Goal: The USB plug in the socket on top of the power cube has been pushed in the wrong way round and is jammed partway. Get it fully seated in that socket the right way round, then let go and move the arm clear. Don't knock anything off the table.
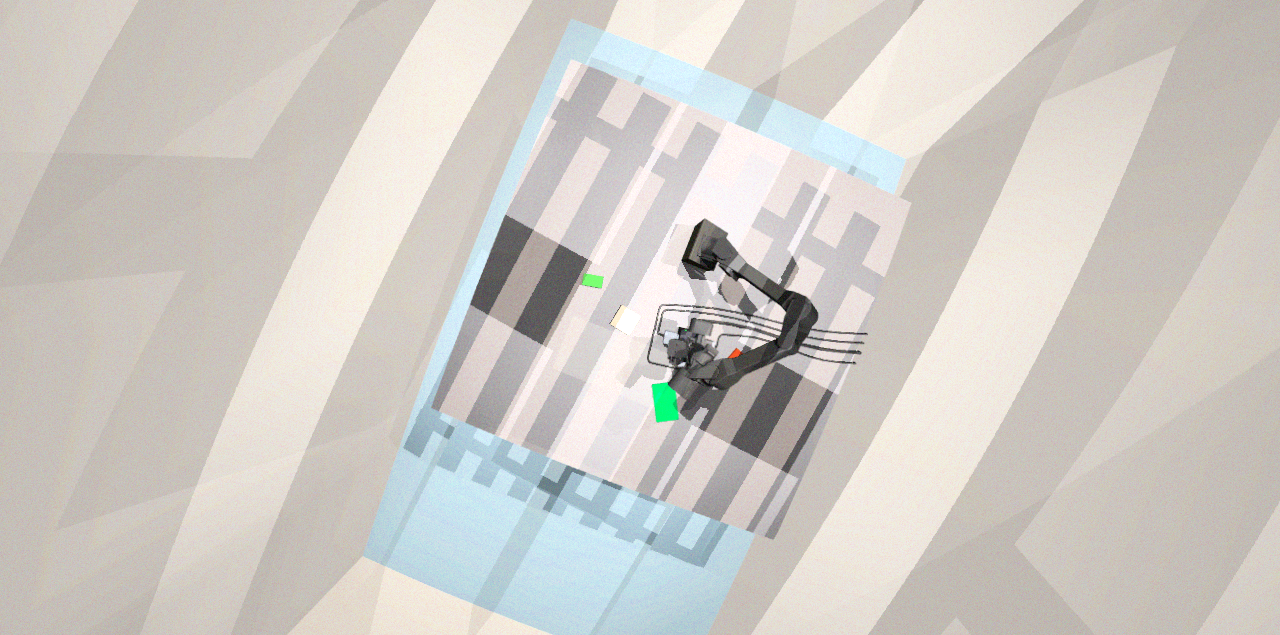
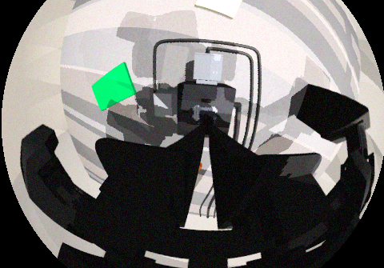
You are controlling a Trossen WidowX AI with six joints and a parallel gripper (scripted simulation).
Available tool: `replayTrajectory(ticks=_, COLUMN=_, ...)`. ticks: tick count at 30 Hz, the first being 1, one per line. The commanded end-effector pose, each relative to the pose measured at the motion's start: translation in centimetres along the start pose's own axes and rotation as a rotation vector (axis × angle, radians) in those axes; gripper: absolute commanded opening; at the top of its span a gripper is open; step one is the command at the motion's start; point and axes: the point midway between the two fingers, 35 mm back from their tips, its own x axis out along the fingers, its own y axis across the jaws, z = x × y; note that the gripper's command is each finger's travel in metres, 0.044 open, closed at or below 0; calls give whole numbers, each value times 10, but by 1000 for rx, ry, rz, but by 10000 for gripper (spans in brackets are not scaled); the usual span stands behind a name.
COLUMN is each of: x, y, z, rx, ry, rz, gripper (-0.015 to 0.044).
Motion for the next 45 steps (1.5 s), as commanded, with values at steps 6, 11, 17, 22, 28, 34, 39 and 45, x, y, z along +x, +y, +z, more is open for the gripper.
replayTrajectory(ticks=6, x=2, y=0, z=-1, rx=-2, ry=13, rz=2, gripper=0)
replayTrajectory(ticks=11, x=2, y=0, z=-1, rx=-2, ry=17, rz=2, gripper=0)
replayTrajectory(ticks=17, x=3, y=0, z=-2, rx=-2, ry=22, rz=2, gripper=0)
replayTrajectory(ticks=22, x=3, y=0, z=-2, rx=-2, ry=26, rz=2, gripper=0)
replayTrajectory(ticks=28, x=4, y=0, z=-3, rx=-2, ry=31, rz=2, gripper=0)
replayTrajectory(ticks=34, x=5, y=1, z=-3, rx=-2, ry=35, rz=2, gripper=0)
replayTrajectory(ticks=39, x=5, y=1, z=-3, rx=-2, ry=39, rz=2, gripper=0)
replayTrajectory(ticks=45, x=6, y=1, z=-4, rx=-2, ry=44, rz=2, gripper=0)
